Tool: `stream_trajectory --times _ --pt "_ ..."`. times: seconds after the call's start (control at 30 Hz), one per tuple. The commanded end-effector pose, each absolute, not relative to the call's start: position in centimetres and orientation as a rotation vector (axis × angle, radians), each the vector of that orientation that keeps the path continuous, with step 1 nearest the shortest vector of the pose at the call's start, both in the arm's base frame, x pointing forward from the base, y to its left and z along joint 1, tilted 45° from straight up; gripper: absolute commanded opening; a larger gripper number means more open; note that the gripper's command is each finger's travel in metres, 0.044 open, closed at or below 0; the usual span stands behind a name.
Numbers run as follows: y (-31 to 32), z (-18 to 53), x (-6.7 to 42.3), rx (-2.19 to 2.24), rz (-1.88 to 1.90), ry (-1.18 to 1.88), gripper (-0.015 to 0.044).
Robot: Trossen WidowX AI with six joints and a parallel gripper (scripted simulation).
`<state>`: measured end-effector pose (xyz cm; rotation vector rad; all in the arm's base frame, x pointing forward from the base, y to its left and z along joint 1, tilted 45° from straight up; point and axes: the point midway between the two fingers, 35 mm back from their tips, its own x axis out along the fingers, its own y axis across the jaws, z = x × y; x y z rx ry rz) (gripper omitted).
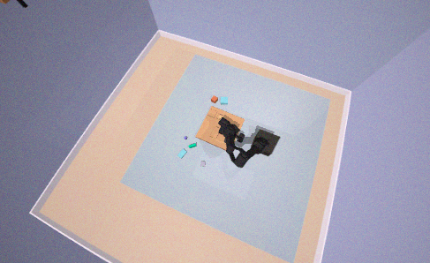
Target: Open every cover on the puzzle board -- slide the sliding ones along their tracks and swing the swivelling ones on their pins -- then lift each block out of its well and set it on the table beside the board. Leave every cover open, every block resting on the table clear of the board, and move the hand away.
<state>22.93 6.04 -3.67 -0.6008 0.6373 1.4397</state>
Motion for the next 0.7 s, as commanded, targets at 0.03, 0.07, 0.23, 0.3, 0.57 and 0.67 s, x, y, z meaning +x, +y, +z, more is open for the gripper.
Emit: stream_trajectory --times 0.03,0.07,0.23,0.3,0.57,0.67 --pt "6.5 -3.3 22.8 -0.594 1.441 0.633 0.0" --pt "6.6 -3.2 22.8 -0.594 1.441 0.632 0.0" --pt "6.9 -2.9 22.8 -0.593 1.442 0.631 0.0" --pt "7.1 -2.8 22.7 -0.592 1.442 0.631 0.0" --pt "7.7 -2.2 22.7 -0.59 1.443 0.629 0.0" --pt "7.9 -2.0 22.6 -0.59 1.444 0.628 0.0"
